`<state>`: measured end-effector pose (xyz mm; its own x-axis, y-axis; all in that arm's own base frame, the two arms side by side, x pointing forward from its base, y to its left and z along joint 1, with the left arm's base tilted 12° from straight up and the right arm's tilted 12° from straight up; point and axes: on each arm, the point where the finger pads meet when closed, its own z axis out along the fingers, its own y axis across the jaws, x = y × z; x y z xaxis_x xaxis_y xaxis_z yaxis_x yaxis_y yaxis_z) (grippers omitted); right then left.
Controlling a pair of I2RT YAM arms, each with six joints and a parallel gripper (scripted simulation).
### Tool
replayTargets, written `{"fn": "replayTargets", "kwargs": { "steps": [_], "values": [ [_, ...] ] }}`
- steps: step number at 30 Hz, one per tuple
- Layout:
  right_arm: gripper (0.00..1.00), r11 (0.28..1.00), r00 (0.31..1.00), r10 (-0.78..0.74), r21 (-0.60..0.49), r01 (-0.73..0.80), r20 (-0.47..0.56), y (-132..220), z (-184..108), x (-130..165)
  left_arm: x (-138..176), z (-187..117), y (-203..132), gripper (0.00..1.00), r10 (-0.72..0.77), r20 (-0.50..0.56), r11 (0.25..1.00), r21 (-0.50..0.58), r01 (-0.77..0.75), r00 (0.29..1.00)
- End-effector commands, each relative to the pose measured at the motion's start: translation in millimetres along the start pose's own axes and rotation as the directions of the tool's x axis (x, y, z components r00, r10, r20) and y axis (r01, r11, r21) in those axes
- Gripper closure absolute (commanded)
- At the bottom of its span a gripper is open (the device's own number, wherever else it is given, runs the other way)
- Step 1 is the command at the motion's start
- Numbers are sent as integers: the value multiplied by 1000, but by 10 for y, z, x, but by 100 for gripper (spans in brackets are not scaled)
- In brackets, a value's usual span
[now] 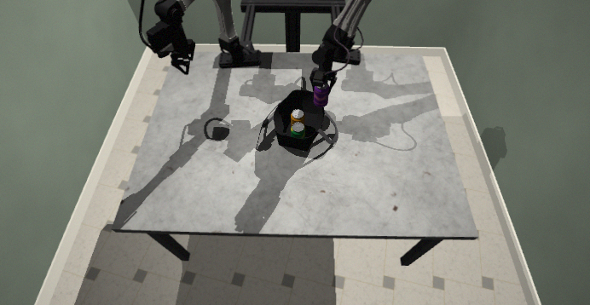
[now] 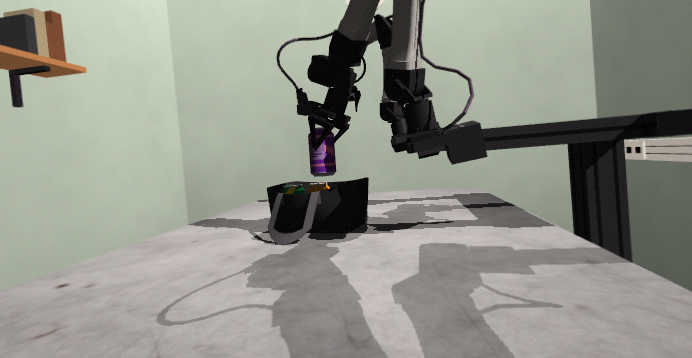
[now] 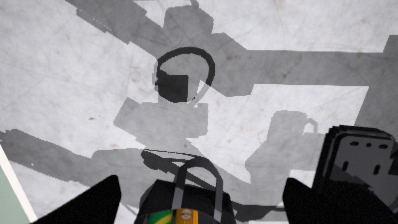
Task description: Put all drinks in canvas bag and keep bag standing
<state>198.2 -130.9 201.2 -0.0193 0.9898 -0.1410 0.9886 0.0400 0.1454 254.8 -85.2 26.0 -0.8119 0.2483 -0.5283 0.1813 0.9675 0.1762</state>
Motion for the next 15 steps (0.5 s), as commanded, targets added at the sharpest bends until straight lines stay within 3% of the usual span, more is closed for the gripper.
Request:
{"fn": "replayTargets", "kwargs": {
  "steps": [1, 15],
  "values": [
    [14, 1000, 1000, 7, -10, -7, 19, -17, -46, -4, -225, -49, -118, 30, -48, 66, 999, -6, 49, 997],
    [14, 1000, 1000, 7, -10, -7, 19, -17, -46, -4, -138, -72, -464, 30, -43, 43, 999, -16, 43, 998]
  ]
}}
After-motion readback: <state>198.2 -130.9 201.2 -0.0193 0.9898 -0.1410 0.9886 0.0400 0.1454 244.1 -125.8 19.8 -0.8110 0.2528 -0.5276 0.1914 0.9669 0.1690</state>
